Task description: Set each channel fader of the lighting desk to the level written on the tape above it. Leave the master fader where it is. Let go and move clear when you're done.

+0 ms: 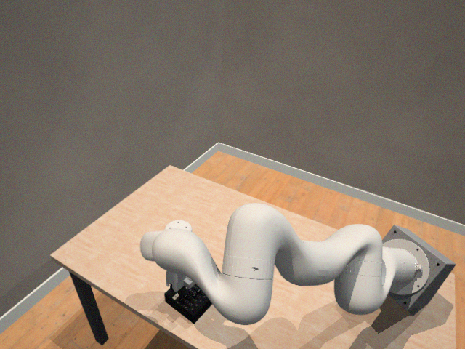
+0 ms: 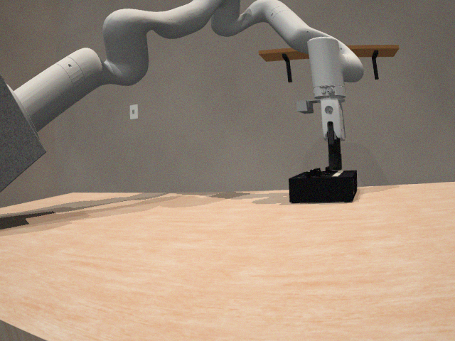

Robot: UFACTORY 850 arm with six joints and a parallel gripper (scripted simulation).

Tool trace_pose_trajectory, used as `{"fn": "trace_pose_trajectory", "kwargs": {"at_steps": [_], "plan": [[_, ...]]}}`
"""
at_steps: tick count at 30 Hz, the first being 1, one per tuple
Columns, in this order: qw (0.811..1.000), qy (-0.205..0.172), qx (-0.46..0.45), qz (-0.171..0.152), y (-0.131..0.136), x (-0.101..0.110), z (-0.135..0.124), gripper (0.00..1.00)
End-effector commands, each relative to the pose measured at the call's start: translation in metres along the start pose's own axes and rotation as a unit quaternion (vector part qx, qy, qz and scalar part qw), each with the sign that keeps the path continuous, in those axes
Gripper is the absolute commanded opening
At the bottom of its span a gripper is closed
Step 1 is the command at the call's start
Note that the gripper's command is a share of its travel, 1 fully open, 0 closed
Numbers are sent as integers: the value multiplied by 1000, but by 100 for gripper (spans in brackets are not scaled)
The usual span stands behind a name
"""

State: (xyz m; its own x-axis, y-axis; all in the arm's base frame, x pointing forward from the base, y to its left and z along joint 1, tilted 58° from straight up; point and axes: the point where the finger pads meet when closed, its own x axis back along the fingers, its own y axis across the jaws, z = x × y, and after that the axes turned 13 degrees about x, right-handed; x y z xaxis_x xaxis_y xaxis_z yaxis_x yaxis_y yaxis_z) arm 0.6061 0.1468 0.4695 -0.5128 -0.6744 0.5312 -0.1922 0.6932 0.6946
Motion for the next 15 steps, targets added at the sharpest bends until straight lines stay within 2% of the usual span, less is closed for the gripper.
{"fn": "trace_pose_trajectory", "kwargs": {"at_steps": [1, 15], "plan": [[1000, -1, 0, 0, 1, 1, 1, 0], [1000, -1, 0, 0, 1, 1, 4, 0]]}}
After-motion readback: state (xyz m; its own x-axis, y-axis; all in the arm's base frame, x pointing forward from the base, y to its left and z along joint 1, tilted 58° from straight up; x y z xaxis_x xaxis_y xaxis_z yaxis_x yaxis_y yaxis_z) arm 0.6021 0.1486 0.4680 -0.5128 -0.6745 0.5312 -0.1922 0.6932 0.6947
